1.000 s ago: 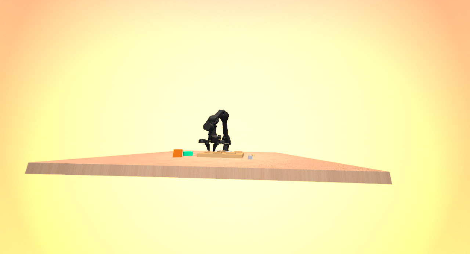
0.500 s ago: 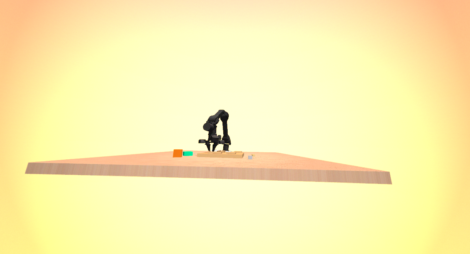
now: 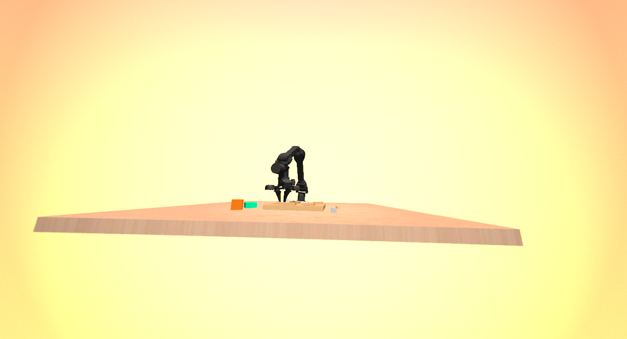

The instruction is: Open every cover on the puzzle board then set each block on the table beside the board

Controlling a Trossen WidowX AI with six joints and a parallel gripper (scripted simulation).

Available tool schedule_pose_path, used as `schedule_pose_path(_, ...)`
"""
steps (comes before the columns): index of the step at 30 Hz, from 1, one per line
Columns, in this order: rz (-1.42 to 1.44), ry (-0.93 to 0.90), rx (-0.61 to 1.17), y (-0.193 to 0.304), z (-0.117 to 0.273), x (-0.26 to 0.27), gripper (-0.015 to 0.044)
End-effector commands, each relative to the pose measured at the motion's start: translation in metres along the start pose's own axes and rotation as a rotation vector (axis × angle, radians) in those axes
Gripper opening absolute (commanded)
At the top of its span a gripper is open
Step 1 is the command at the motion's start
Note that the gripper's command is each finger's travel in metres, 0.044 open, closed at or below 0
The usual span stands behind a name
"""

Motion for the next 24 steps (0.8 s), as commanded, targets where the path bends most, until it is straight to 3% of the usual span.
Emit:
schedule_pose_path(1,0.001,0.013,-0.017,-0.002,0.012,-0.001,0.0080)
schedule_pose_path(24,-0.002,0.010,-0.015,-0.001,0.039,0.000,0.0080)
Point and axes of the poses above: the point midway between the two fingers, 35 mm back from their tips, its own z axis back along the fingers, its own x axis across the jaws, y = z × x, the point moved 6 cm from there along z, back along the fingers, and after that the axes turned 1 degree about -z, right-handed, at the moved point
